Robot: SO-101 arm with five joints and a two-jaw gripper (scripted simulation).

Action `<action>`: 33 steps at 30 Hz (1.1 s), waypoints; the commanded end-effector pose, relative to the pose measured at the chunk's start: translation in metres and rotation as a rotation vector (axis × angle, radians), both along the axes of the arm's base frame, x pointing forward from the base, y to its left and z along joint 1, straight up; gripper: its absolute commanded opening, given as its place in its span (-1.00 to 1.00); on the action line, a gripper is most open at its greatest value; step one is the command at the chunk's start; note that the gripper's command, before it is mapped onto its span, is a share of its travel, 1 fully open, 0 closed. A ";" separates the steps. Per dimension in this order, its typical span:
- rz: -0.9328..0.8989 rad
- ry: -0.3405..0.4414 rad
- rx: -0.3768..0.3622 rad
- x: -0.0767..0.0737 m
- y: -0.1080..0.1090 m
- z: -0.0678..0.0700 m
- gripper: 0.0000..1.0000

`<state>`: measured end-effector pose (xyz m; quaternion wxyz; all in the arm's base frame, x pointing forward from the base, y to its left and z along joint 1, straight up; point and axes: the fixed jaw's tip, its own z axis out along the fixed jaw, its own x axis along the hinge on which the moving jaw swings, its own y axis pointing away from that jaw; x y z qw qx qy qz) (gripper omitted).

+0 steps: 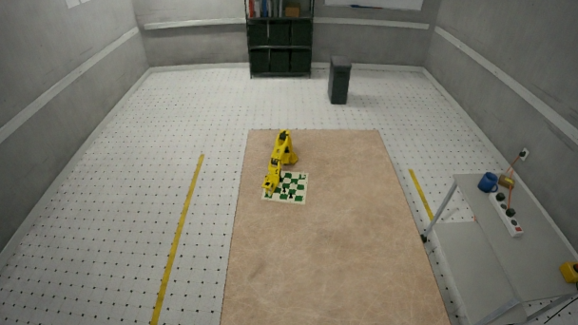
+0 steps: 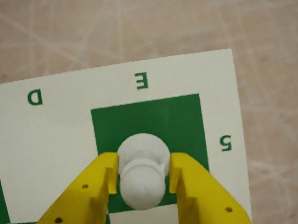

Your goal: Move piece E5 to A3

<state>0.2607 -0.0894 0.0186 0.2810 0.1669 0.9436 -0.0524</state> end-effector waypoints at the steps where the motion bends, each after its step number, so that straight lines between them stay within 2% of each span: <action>1: -0.013 0.025 0.014 -0.005 0.000 -0.007 -0.81; 18: -0.014 0.026 0.012 -0.006 -0.001 -0.007 -0.82; 33: -0.014 0.026 0.012 -0.006 -0.001 -0.007 -0.95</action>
